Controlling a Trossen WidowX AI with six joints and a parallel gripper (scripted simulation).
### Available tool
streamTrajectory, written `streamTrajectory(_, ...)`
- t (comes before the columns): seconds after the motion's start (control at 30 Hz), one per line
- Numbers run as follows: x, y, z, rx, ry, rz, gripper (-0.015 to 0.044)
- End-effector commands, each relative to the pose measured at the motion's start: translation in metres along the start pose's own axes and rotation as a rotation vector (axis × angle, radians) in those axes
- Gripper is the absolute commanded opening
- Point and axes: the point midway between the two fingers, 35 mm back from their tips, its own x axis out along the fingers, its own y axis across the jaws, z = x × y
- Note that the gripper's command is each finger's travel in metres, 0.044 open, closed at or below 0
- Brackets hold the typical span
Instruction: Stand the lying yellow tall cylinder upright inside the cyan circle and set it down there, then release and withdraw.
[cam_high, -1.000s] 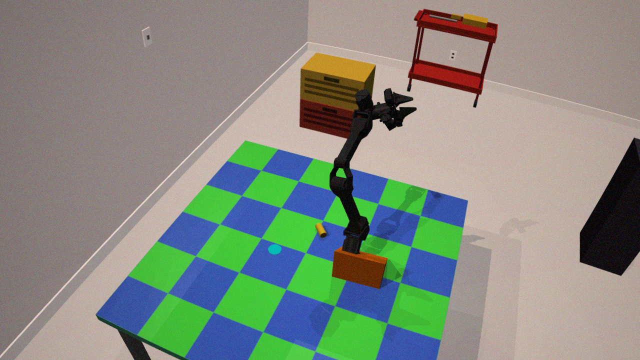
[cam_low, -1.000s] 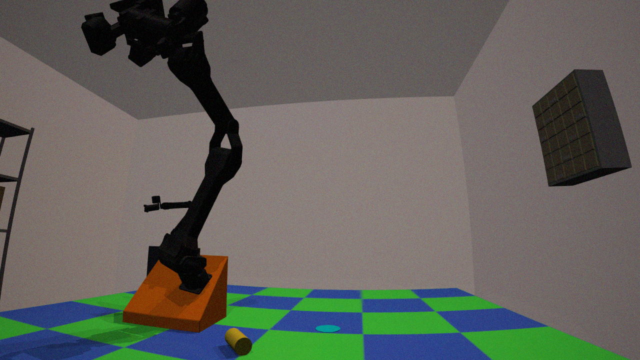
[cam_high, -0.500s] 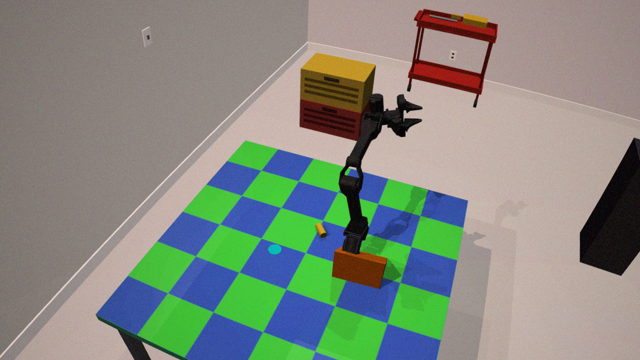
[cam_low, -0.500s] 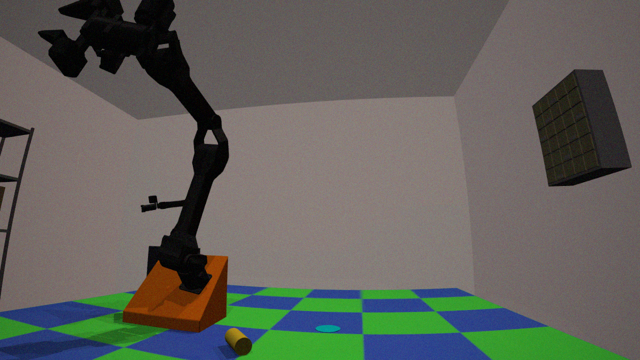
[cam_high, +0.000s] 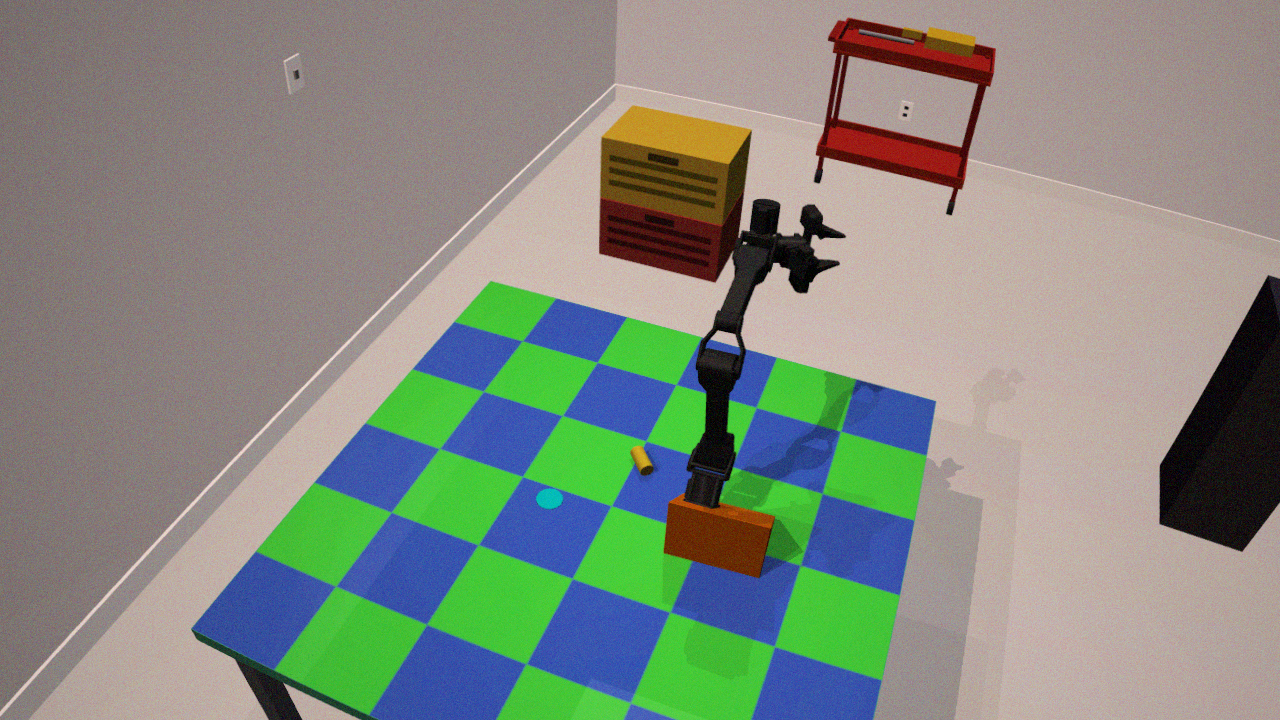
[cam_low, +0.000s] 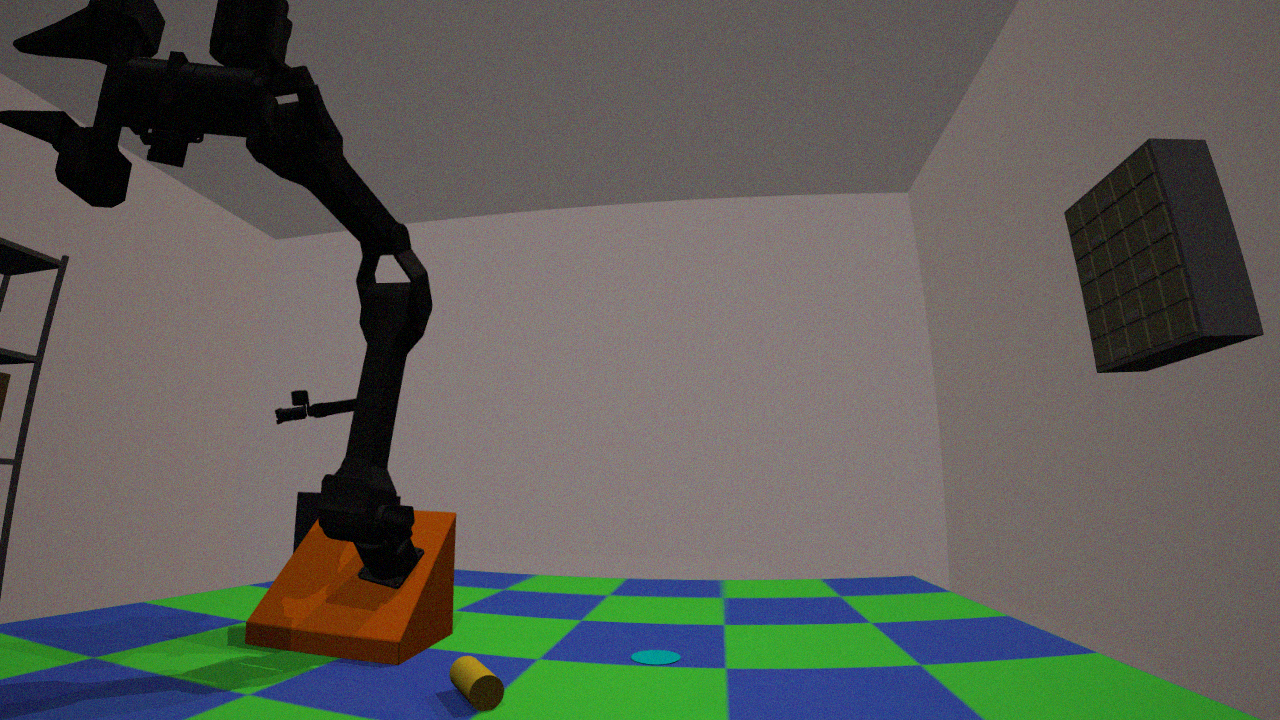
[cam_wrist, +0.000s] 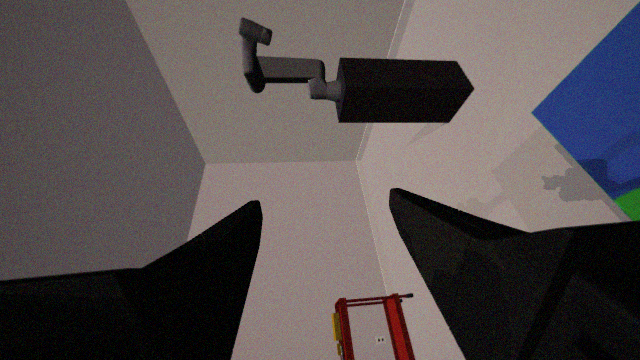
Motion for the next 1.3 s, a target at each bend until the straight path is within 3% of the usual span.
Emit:
streamTrajectory(0.0,0.004,-0.020,-0.012,-0.061,0.042,-0.053,0.0309)
streamTrajectory(0.6,-0.004,-0.108,-0.064,-0.332,0.277,-0.277,0.0309)
streamTrajectory(1.27,-0.054,-0.199,-0.109,-0.647,0.590,-0.457,0.0309)
